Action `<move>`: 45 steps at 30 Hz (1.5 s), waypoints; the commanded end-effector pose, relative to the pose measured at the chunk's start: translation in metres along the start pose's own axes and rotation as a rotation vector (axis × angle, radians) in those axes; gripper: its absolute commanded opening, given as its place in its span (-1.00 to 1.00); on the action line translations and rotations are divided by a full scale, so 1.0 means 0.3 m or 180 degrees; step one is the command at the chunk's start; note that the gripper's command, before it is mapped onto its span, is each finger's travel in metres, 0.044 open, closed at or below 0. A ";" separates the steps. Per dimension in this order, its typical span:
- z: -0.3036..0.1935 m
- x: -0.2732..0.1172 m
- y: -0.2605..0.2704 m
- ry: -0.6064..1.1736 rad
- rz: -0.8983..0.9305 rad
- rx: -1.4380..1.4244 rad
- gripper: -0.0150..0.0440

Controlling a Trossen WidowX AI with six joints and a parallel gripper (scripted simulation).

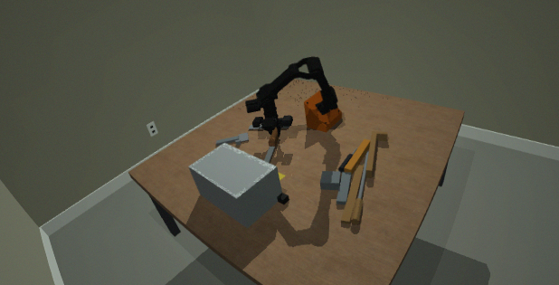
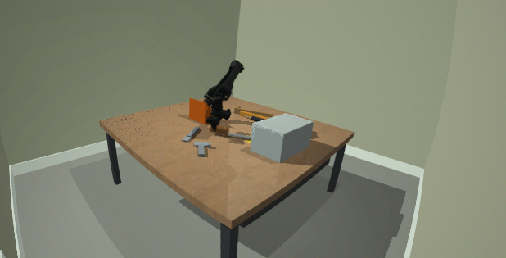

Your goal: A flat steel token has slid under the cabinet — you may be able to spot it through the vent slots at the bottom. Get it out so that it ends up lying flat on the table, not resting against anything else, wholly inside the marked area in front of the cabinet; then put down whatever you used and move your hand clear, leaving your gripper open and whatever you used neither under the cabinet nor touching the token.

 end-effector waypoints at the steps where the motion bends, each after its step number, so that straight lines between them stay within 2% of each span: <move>1: 0.003 -0.018 -0.022 -0.0058 -0.0039 -0.0019 -0.49; 45: -0.035 -0.021 -0.174 -0.0058 -0.0049 -0.0021 -0.49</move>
Point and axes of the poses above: the point midway between the two fingers, 35 mm back from their tips, its own x axis out along the fingers, its own y axis across the jaws, z = x × y, the point moved 7 cm from there along -x, back along the fingers, and after that the axes turned 9 degrees about x, right-handed, at the moved point
